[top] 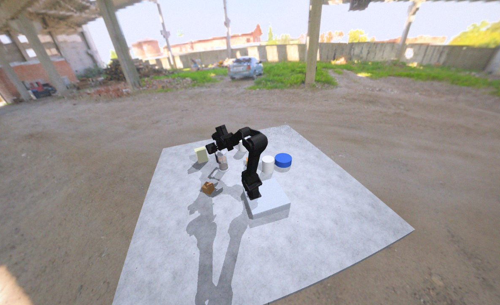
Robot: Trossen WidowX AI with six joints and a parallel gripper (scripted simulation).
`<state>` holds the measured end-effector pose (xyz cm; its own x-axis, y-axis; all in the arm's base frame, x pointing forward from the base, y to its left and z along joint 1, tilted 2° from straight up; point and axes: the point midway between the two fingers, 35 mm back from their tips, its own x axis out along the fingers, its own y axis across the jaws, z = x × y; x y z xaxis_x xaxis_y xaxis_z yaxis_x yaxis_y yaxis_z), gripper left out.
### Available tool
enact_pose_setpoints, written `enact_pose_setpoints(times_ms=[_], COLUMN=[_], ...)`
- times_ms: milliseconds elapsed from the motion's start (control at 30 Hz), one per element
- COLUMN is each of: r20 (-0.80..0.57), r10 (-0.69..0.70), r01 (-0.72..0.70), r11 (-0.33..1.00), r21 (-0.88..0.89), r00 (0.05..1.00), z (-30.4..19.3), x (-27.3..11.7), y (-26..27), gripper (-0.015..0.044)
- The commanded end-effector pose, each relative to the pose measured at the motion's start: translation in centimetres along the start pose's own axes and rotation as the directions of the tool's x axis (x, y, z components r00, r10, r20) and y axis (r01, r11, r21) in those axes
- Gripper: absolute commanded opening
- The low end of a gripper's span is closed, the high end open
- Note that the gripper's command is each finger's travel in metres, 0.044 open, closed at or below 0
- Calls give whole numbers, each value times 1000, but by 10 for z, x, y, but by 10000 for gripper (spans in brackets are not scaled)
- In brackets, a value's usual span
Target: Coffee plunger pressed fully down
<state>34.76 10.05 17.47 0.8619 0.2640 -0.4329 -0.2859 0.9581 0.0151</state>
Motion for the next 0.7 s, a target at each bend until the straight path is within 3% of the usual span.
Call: enact_pose_setpoints(times_ms=[0,133,300,533,667], r20=[0,0,-2,-18,-19], r10=[0,0,0,-1,-1], r01=[0,0,0,1,1], r11=[1000,1000,1000,1000,1000], r21=[0,0,1,6,6], r00=[1000,1000,1000,1000,1000], z=[0,0,6,52,51], x=[0,0,-5,-63,-64], y=[0,0,0,-2,-2], gripper=[336,440,440,440,440])
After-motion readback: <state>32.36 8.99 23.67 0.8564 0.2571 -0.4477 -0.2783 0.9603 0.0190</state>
